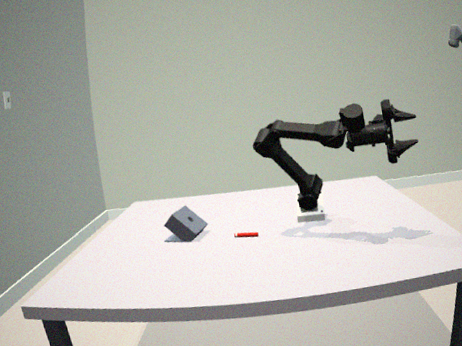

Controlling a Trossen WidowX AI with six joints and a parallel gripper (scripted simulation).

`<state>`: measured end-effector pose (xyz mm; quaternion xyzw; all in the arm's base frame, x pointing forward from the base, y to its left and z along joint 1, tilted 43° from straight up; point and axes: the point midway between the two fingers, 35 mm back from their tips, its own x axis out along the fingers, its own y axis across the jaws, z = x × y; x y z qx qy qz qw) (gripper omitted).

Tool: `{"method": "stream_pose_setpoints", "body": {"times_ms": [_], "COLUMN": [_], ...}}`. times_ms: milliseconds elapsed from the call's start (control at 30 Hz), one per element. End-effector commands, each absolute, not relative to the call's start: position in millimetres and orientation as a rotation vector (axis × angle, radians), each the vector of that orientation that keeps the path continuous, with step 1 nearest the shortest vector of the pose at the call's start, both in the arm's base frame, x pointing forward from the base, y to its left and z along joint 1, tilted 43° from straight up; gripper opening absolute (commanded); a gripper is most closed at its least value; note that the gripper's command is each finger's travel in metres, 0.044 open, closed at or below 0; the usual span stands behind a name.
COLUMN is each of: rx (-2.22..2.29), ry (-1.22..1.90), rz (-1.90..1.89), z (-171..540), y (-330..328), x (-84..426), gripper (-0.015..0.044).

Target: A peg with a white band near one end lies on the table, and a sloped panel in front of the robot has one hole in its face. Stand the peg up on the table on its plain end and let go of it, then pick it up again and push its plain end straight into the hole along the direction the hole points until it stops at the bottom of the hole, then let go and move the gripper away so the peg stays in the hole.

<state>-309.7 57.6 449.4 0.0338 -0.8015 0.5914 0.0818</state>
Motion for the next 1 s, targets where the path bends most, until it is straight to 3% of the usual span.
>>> {"method": "stream_pose_setpoints", "body": {"times_ms": [0,967], "rx": [0.097,-0.498], "ry": [-2.392,-1.855], "rz": [1.769,2.004], "z": [449,407], "y": [59,208], "x": [-310,-260], "gripper": [0.0426,0.0440]}}
